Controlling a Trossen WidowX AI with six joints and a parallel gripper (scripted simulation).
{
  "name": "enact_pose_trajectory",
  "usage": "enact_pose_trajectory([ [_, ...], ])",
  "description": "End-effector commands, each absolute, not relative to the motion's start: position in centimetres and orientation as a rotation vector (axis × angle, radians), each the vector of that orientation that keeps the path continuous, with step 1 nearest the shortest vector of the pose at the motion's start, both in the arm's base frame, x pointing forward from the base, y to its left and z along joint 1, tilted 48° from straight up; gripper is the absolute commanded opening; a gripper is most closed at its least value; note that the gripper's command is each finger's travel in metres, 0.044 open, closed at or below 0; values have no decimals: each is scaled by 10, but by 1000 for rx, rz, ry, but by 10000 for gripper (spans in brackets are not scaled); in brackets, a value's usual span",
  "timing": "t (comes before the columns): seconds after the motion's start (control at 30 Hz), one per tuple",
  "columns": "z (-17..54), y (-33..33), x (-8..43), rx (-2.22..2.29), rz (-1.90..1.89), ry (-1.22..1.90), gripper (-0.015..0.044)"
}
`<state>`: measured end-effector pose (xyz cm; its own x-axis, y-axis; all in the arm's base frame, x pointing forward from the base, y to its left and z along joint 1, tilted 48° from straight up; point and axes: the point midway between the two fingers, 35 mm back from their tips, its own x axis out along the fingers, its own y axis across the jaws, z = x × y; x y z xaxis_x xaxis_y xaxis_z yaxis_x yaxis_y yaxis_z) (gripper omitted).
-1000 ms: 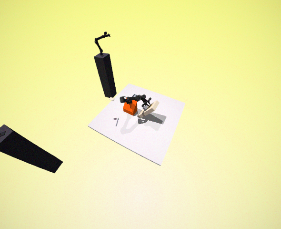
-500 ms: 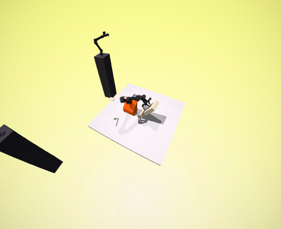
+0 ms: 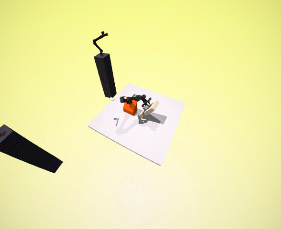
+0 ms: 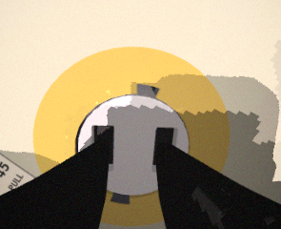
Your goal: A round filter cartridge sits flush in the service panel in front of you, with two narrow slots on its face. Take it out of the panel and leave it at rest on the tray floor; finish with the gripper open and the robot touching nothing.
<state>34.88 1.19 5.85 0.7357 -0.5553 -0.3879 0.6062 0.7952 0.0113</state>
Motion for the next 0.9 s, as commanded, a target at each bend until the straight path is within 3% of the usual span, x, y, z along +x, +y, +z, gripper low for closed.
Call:
enact_pose_trajectory([
  [0.0, 57, 12, 349, 137, -634, 386, 93],
  [0.87, 53, 5, 358, 137, -634, 385, 93],
])
